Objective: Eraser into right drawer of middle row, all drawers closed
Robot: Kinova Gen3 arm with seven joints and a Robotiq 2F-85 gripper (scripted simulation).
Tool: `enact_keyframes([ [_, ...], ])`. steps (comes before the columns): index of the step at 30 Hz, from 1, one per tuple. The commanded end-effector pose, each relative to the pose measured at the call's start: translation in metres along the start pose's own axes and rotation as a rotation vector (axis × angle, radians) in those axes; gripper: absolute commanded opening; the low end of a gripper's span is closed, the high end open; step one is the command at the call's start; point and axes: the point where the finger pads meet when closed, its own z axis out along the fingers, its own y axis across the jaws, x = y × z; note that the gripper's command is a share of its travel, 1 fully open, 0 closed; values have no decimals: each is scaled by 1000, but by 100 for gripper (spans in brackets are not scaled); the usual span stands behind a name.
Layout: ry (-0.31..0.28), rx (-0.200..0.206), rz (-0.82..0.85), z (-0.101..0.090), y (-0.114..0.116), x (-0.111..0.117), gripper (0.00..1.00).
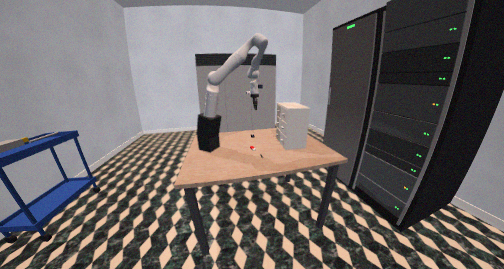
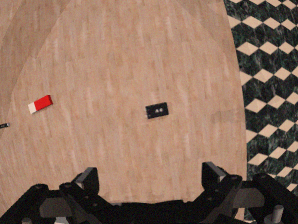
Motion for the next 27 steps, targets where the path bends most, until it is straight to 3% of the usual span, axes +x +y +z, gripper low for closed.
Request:
enact_keyframes([
  [1,-5,-1,-4,-1,1,0,100],
  [27,-106,-1,-4,8,1,-6,100],
])
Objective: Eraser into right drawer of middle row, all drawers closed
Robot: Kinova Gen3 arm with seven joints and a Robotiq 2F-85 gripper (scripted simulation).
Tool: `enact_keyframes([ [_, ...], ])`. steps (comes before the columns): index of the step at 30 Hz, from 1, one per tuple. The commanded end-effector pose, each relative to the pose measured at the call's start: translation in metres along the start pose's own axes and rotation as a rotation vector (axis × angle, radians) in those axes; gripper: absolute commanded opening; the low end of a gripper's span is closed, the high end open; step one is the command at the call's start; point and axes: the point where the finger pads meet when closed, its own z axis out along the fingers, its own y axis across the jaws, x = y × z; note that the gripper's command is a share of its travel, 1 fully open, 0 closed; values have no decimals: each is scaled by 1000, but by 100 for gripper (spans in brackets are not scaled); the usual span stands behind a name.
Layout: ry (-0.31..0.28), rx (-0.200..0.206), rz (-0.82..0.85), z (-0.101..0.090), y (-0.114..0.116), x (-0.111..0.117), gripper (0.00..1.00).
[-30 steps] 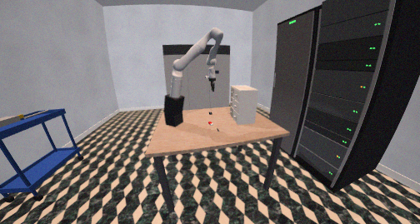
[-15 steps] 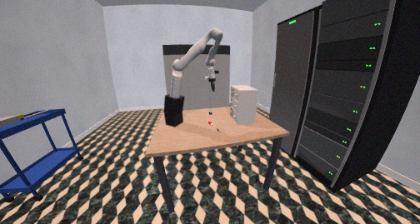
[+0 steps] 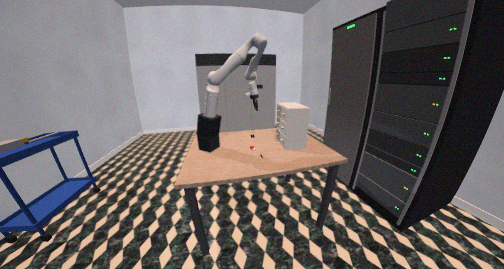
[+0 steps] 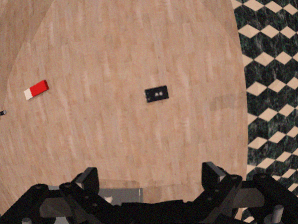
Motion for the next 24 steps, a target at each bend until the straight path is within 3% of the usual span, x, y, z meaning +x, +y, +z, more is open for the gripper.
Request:
enact_keyframes([
  [1,-9,0,-8,0,1,2,100],
  [24,-109,0,-8,10,1,-3,100],
])
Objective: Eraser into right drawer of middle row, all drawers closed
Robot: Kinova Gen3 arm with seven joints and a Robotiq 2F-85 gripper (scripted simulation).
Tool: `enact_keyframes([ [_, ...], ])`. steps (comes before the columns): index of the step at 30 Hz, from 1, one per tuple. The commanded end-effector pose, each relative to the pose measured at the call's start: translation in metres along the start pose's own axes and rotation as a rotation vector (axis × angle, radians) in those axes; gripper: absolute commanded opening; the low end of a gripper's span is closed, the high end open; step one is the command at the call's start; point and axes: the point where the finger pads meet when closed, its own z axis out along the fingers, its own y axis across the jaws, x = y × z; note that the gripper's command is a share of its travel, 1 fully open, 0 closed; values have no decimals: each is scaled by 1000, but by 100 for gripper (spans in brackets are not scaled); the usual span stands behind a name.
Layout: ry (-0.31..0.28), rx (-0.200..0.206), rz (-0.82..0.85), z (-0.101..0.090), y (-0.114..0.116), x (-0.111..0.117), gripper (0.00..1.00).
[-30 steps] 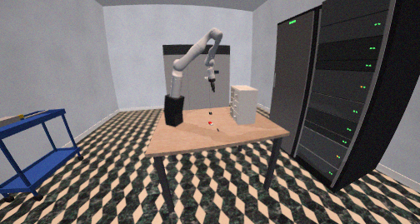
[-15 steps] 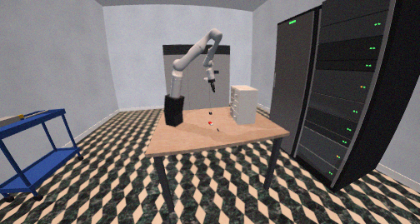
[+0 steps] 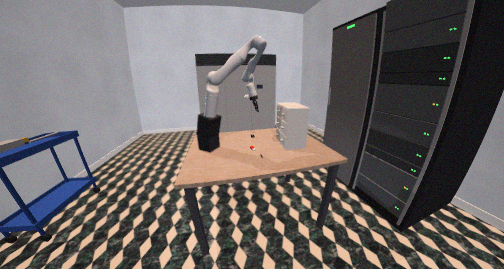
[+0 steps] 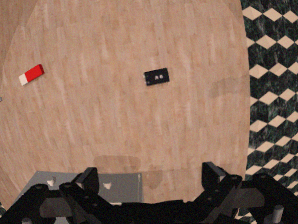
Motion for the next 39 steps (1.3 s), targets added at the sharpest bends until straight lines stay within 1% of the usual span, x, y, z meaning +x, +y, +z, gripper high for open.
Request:
enact_keyframes([
  [1,-4,-1,-7,1,1,2,100],
  [15,-95,-1,-7,9,1,-1,100],
  [17,-95,-1,-7,9,1,-1,100],
  [32,-228,-3,-7,22,2,-7,100],
  [34,-228,-3,-7,22,2,-7,100],
  [39,-285,-3,-7,27,2,-9,100],
])
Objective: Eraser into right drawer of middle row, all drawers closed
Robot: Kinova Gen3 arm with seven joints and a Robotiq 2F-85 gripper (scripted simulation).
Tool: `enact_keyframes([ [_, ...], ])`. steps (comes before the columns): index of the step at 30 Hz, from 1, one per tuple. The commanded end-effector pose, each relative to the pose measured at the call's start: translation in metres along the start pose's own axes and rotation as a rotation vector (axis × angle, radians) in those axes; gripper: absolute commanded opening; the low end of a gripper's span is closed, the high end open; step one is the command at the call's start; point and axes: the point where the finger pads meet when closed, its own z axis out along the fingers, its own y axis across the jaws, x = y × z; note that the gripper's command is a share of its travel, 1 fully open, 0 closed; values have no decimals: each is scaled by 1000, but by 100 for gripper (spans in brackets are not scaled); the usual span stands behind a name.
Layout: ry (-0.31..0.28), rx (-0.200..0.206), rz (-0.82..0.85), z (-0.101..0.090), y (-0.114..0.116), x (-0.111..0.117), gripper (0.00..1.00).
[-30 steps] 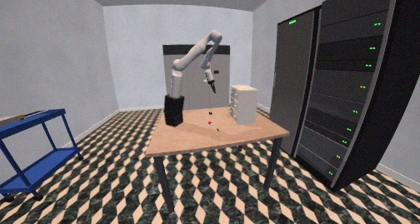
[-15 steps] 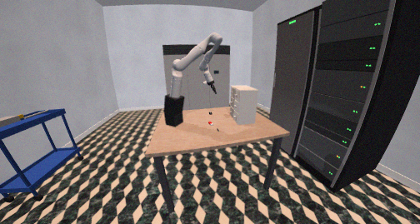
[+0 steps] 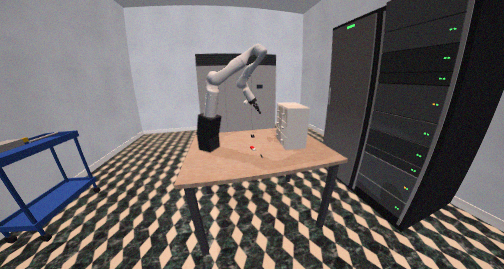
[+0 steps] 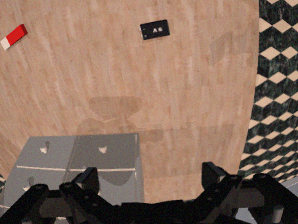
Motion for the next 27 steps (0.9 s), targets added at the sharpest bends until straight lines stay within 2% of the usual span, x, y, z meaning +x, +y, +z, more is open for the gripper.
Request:
enact_keyframes([
  [1,-11,1,-18,4,1,10,100],
  [27,-278,-2,-18,31,1,6,100],
])
